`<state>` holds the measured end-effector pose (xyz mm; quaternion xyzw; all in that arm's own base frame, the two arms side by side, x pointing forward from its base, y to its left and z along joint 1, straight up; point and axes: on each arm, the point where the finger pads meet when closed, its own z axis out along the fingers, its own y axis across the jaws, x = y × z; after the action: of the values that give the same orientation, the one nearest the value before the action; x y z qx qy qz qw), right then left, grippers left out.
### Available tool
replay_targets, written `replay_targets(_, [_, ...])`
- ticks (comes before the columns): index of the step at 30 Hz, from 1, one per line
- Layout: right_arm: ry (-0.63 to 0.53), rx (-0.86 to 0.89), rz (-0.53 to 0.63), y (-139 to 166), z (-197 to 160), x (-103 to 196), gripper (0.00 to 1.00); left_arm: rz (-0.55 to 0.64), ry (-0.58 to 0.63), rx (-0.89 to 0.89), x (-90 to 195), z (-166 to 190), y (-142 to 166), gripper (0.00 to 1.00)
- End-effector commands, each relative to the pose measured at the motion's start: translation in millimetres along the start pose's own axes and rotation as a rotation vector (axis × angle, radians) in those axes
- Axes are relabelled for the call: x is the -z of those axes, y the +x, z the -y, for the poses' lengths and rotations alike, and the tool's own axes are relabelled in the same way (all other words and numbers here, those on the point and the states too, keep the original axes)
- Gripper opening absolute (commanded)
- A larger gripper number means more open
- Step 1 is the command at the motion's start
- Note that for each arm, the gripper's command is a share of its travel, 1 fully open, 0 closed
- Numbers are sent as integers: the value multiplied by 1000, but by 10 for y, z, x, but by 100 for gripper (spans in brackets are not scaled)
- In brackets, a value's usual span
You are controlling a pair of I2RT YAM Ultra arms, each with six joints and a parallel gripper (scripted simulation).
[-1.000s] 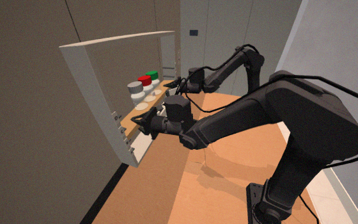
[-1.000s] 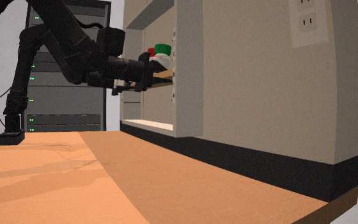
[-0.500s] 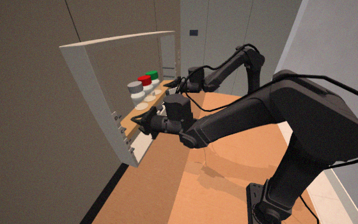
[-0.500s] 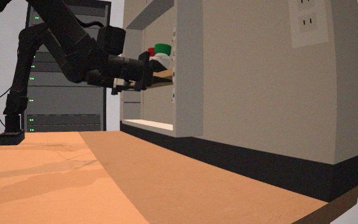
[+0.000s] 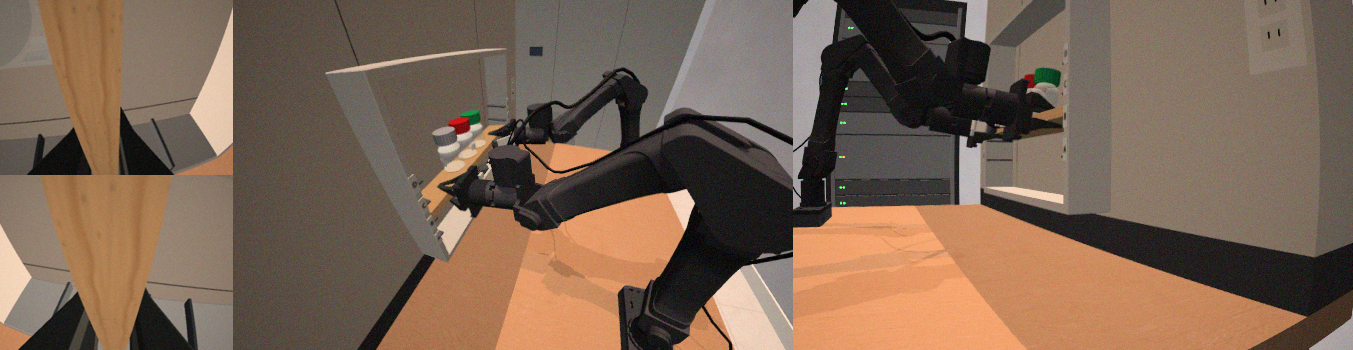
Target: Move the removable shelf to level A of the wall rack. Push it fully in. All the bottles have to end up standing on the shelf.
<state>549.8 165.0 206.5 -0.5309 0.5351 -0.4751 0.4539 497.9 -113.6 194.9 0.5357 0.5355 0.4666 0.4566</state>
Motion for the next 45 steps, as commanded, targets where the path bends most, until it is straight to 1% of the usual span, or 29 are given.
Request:
replay_targets(1, [137,-19,-2,33,661,48,0,5,-148,11,39,-663,9,0])
replay_targets(11, [137,-19,-2,34,696,53,0,5,-148,11,44,-697,9,0])
replay_targets(28, [137,-19,-2,35,727,249,0,5,-148,11,240,-726,11,0])
replay_targets(45, [137,-19,-2,33,636,429,0,5,-148,11,417,-621,11,0])
